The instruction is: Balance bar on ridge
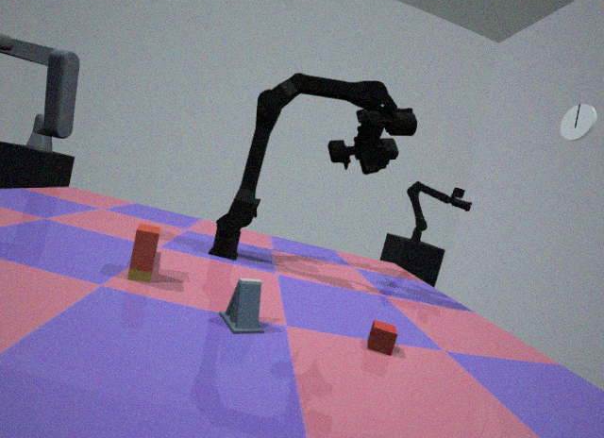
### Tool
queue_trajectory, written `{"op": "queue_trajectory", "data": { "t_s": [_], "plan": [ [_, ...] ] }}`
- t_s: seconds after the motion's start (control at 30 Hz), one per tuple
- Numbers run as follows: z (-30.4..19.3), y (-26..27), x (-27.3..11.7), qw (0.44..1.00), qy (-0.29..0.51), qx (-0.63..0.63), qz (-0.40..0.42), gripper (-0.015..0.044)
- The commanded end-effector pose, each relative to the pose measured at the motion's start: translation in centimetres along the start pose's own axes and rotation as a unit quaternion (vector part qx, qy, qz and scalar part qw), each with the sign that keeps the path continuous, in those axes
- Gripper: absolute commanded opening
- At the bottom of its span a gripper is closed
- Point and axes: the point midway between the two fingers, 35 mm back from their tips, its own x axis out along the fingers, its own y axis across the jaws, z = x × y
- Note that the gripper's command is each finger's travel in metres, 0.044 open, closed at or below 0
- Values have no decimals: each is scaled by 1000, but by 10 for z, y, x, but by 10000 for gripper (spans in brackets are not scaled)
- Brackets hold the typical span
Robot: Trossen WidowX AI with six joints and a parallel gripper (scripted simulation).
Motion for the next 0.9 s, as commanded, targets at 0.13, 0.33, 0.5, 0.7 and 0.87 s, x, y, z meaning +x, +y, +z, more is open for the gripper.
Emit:
{"op": "queue_trajectory", "data": {
  "t_s": [0.13, 0.33, 0.5, 0.7, 0.87],
  "plan": [
    [32, 5, -25, 997, -44, 57, 39, 315],
    [57, 6, -46, 989, -77, 103, 70, 315],
    [77, 4, -64, 980, -104, 143, 95, 315],
    [100, -1, -86, 964, -133, 192, 125, 315],
    [117, -8, -105, 949, -158, 226, 150, 315]
  ]
}}
